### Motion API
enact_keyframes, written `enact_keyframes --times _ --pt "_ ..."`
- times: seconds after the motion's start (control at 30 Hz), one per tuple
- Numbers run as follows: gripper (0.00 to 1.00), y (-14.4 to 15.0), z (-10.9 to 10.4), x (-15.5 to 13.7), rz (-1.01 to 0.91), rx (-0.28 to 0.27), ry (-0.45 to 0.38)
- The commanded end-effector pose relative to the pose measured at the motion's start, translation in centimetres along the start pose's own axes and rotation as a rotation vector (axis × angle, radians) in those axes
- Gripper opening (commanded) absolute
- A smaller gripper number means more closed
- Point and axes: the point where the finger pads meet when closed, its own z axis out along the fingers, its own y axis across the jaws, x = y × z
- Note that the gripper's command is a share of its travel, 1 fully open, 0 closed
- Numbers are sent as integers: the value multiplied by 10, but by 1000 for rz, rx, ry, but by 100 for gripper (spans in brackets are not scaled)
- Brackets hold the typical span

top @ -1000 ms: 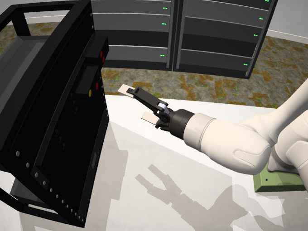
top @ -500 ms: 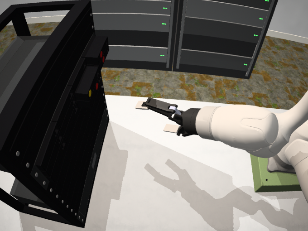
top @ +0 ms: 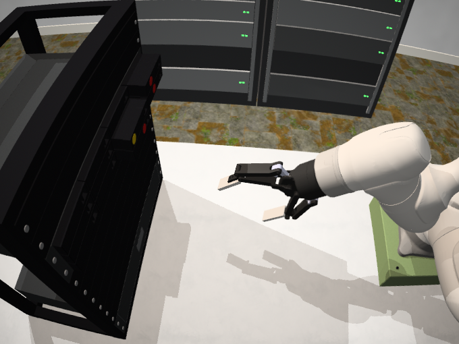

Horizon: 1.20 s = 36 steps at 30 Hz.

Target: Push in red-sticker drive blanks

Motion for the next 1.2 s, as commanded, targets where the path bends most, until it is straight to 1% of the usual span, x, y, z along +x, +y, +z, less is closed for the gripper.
enact_keyframes --times 0.0,0.1,0.27,0.33,0.4,0.67,0.83,0.9,1.03,1.17 --pt "100 2 -12 16 10 -19 122" --pt "100 15 -23 24 18 -83 186" --pt "100 47 -46 28 27 -219 256" --pt "100 47 -46 28 27 -219 256" --pt "100 60 -55 26 28 -274 271" --pt "100 87 -76 18 30 -392 282" --pt "100 106 -93 9 29 -480 276" --pt "100 106 -93 9 29 -480 276" --pt "100 128 -115 -6 26 -588 254" --pt "100 144 -134 -22 23 -676 224"
